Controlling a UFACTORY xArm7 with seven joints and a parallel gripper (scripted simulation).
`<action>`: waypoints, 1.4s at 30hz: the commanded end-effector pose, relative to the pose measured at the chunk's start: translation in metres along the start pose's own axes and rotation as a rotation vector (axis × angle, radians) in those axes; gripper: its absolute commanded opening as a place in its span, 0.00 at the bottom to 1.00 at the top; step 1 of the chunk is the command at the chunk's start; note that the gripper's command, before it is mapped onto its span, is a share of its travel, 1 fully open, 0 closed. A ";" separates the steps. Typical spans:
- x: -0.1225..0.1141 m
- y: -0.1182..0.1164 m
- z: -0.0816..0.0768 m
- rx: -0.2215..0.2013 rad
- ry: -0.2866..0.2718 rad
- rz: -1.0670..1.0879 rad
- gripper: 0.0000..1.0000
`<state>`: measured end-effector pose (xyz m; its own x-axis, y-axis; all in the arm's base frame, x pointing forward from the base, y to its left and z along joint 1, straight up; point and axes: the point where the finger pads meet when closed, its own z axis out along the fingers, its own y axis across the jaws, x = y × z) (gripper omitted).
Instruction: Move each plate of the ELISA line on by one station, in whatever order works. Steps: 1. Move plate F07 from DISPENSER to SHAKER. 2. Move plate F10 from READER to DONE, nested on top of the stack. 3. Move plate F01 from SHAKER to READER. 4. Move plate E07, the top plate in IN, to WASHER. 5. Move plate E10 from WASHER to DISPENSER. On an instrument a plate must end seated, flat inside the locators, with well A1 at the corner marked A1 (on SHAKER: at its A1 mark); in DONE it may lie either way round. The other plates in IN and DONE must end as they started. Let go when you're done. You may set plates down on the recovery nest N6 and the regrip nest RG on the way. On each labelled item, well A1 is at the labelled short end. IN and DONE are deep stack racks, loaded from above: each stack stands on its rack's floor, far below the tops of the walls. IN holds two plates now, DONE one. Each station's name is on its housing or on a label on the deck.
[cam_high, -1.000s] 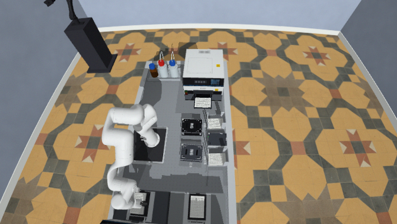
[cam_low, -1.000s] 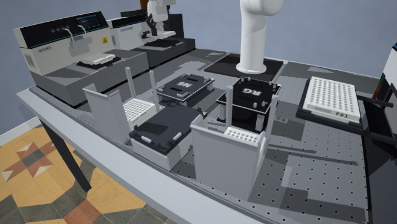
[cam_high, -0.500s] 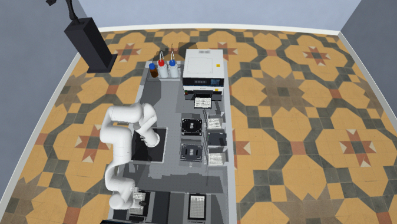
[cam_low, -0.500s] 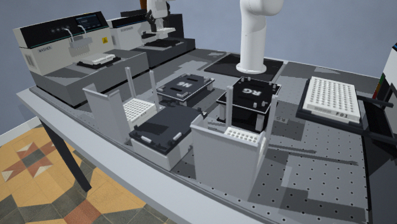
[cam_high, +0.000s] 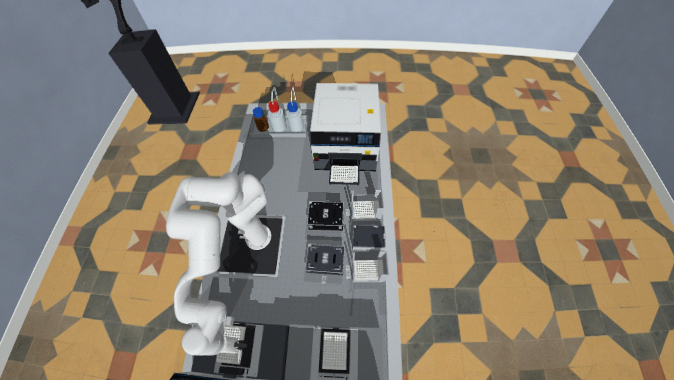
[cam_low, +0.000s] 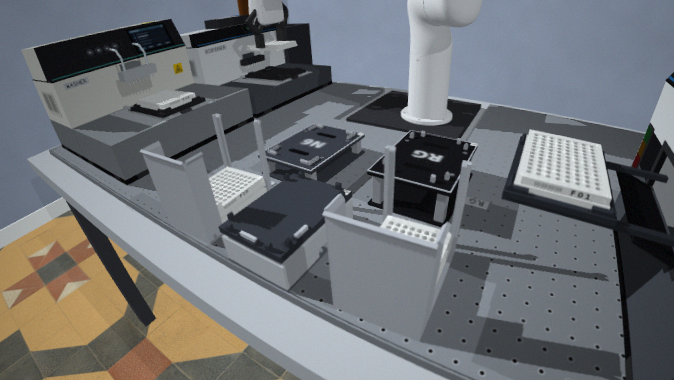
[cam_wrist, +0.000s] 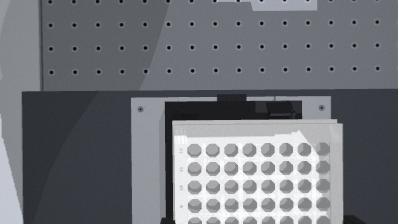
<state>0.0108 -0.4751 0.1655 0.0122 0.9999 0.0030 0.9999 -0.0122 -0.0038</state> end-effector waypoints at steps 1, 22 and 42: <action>-0.001 0.000 -0.005 0.000 -0.003 0.000 0.00; -0.001 0.000 -0.030 0.000 -0.003 0.000 0.00; -0.001 0.000 -0.054 0.000 -0.003 0.000 0.00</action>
<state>0.0111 -0.4751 0.2138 0.0122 0.9999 0.0034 0.9999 -0.0122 -0.0040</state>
